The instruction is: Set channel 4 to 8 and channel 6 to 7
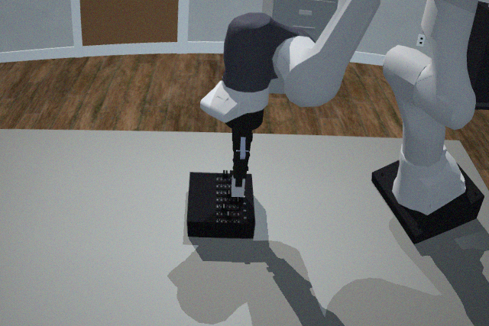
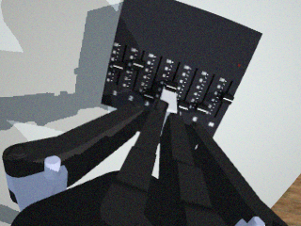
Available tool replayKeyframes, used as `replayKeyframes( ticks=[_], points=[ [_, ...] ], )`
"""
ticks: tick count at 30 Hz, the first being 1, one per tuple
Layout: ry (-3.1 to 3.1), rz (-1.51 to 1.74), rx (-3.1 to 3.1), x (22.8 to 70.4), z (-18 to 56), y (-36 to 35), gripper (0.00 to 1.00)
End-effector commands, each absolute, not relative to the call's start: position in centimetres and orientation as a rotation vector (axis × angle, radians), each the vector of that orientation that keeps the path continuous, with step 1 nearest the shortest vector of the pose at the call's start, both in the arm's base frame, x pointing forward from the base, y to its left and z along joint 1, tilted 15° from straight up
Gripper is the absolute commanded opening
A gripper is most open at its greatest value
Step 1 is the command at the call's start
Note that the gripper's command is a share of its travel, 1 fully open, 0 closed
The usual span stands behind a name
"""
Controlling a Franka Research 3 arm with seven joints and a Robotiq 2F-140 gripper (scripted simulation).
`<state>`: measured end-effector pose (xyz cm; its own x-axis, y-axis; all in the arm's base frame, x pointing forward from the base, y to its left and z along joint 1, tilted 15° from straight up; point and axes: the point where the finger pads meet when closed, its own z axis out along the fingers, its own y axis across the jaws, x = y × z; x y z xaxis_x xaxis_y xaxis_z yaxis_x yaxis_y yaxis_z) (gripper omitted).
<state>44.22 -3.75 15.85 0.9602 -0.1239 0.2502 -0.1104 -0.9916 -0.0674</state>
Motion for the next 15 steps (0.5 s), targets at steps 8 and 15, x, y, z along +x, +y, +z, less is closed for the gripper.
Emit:
replayKeyframes(
  ticks=[8, 15],
  points=[
    [0.175, -0.396, -3.057, 44.79, 16.02, -3.81, 0.0],
    [0.175, -0.396, -3.057, 45.2, 16.12, -3.86, 0.0]
  ],
)
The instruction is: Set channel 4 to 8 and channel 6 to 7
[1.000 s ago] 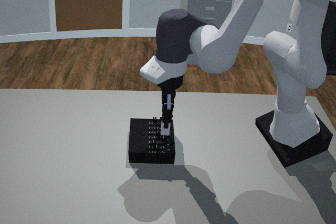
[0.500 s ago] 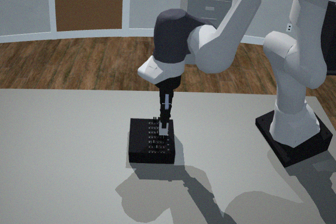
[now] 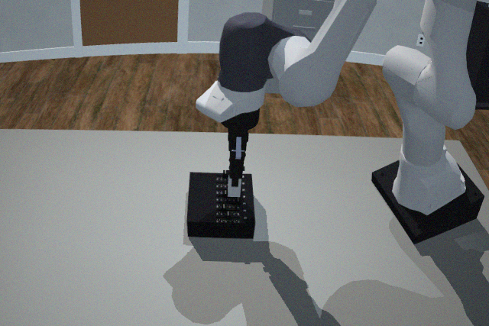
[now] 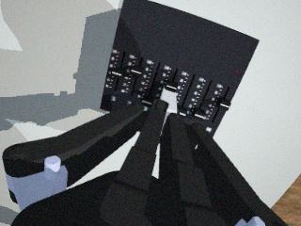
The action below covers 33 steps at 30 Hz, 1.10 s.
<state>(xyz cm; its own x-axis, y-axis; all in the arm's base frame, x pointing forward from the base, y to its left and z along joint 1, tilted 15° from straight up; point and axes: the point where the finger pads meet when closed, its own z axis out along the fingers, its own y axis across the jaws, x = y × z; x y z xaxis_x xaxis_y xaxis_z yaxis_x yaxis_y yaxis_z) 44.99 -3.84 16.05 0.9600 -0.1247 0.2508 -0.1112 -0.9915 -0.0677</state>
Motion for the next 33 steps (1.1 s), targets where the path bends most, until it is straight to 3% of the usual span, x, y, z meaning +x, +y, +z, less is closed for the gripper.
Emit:
replayKeyframes(
  ticks=[1, 33],
  points=[
    [0.175, -0.396, -3.057, 45.25, 16.14, -3.86, 0.0],
    [0.175, -0.396, -3.057, 45.89, 16.3, -3.94, 0.0]
  ],
)
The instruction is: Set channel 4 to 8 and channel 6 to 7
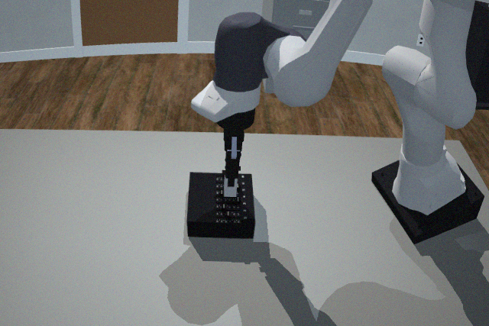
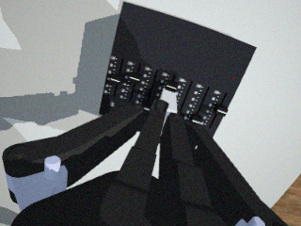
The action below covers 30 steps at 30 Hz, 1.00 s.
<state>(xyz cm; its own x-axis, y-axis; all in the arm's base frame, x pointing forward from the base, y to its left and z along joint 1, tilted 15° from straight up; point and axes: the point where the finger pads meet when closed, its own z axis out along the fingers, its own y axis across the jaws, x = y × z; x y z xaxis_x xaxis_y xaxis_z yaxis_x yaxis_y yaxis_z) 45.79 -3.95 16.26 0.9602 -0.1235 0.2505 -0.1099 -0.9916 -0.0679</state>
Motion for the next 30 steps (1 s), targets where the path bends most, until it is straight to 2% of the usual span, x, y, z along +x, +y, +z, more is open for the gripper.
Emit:
replayKeyframes(
  ticks=[1, 30],
  points=[
    [0.175, -0.396, -3.057, 45.89, 16.3, -3.94, 0.0],
    [0.175, -0.397, -3.057, 45.33, 16.16, -3.87, 0.0]
  ],
)
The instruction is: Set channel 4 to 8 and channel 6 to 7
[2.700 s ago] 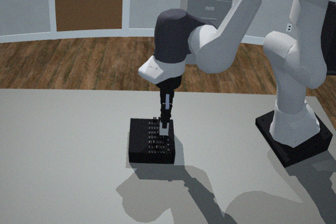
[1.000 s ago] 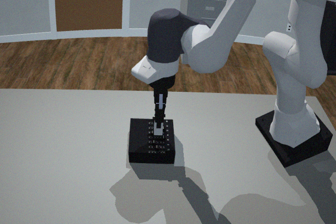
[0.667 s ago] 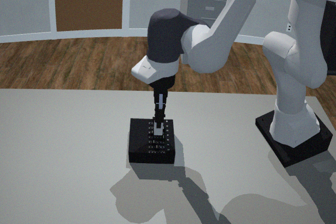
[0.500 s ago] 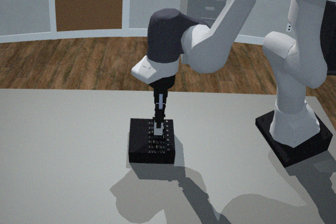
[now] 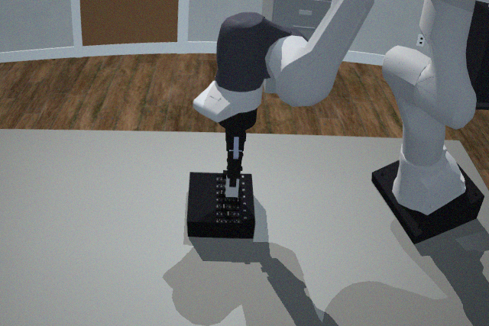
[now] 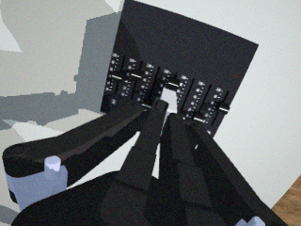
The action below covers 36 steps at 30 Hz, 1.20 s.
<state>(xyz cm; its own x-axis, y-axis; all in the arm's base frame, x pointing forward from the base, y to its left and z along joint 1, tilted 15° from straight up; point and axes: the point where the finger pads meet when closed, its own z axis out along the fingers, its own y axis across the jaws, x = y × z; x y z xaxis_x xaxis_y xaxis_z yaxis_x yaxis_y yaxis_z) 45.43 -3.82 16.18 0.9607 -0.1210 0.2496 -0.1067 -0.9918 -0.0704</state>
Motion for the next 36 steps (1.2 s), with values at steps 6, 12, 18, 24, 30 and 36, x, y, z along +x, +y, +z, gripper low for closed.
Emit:
replayKeyframes(
  ticks=[6, 12, 18, 24, 30, 36],
  points=[
    [0.175, -0.397, -3.057, 45.3, 16.2, -3.9, 0.0],
    [0.175, -0.396, -3.057, 45.1, 17.1, -3.9, 0.0],
    [0.175, -0.396, -3.057, 44.7, 18.3, -4.0, 0.0],
    [0.175, -0.396, -3.057, 44.4, 19.7, -4.0, 0.0],
    [0.175, -0.396, -3.057, 44.3, 20.0, -4.0, 0.0],
    [0.175, -0.396, -3.057, 44.3, 20.0, -4.0, 0.0]
  ],
)
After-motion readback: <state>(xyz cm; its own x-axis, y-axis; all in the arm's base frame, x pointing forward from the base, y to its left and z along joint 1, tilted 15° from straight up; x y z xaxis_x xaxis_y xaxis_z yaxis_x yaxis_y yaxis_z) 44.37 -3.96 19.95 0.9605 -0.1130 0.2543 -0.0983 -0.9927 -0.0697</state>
